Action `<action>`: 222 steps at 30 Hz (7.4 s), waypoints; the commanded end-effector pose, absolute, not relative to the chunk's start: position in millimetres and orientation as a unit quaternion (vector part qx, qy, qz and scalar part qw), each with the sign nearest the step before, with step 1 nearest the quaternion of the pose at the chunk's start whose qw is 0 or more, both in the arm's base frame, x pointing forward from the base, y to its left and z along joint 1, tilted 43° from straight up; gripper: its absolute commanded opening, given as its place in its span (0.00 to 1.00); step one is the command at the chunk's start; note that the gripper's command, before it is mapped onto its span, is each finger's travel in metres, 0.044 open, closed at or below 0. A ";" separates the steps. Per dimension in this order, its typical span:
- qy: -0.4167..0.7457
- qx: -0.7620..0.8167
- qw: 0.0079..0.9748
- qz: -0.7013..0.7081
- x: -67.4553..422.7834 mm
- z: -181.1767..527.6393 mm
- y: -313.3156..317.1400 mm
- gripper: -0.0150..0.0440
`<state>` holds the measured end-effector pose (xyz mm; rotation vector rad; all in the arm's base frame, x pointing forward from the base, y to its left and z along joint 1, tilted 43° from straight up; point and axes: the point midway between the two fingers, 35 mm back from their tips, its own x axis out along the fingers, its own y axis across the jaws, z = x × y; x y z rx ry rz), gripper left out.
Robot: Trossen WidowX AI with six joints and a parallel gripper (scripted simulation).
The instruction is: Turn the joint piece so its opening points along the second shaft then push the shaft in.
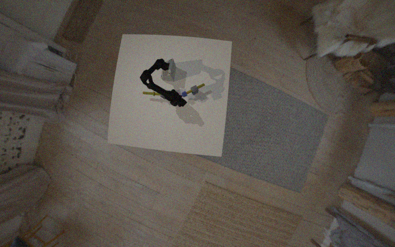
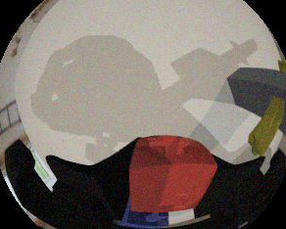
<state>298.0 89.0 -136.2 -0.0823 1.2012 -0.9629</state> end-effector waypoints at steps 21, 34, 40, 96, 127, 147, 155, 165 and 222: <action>0.543 -0.037 0.717 -0.435 298.0 -136.2 89.0 0.50; 0.535 -0.029 0.719 -0.442 297.5 -135.5 88.6 0.25; 0.502 0.006 0.725 -0.472 294.9 -133.1 86.6 0.25; 0.238 0.202 0.690 -0.653 271.7 -121.1 81.1 0.25; 0.236 0.203 0.689 -0.654 271.7 -121.1 81.1 0.25; 0.236 0.203 0.689 -0.654 271.7 -121.1 81.1 0.25; 0.236 0.203 0.689 -0.654 271.7 -121.1 81.1 0.25; 0.235 0.203 0.689 -0.655 271.6 -121.0 81.1 0.25; 0.235 0.204 0.688 -0.655 271.5 -121.0 81.2 0.25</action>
